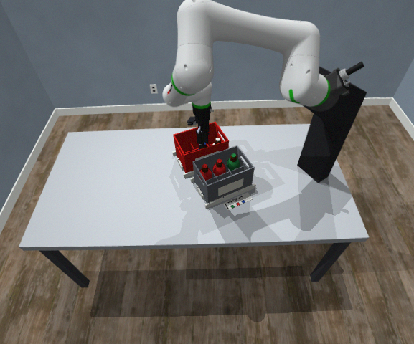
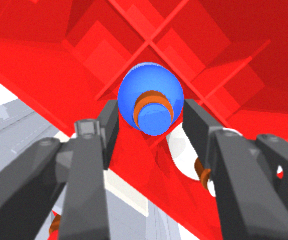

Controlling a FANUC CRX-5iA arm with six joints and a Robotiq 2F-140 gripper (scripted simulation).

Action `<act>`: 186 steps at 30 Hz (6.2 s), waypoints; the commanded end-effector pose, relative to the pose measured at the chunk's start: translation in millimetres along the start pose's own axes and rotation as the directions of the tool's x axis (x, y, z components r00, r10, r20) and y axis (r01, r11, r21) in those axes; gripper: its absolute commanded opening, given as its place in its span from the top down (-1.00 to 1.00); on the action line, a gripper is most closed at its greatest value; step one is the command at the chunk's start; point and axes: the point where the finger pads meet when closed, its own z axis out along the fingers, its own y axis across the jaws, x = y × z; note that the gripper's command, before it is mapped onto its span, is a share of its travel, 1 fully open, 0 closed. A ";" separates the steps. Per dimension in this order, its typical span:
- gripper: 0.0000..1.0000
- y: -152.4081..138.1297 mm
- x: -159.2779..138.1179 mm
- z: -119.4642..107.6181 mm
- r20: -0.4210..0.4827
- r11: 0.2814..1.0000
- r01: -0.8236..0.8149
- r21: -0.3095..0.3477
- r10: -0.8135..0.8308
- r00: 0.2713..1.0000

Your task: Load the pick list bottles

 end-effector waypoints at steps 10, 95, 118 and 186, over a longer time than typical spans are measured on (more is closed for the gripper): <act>0.12 0.3 0.8 2.3 -0.001 1.000 0.000 -0.001 0.000 1.000; 0.80 0.3 0.7 -63.3 -0.001 1.000 0.000 -0.001 0.000 1.000; 0.80 0.3 0.6 -94.9 -0.001 1.000 0.000 -0.001 -0.001 1.000; 0.80 -0.3 -1.4 -178.9 -0.001 1.000 0.000 -0.001 0.000 1.000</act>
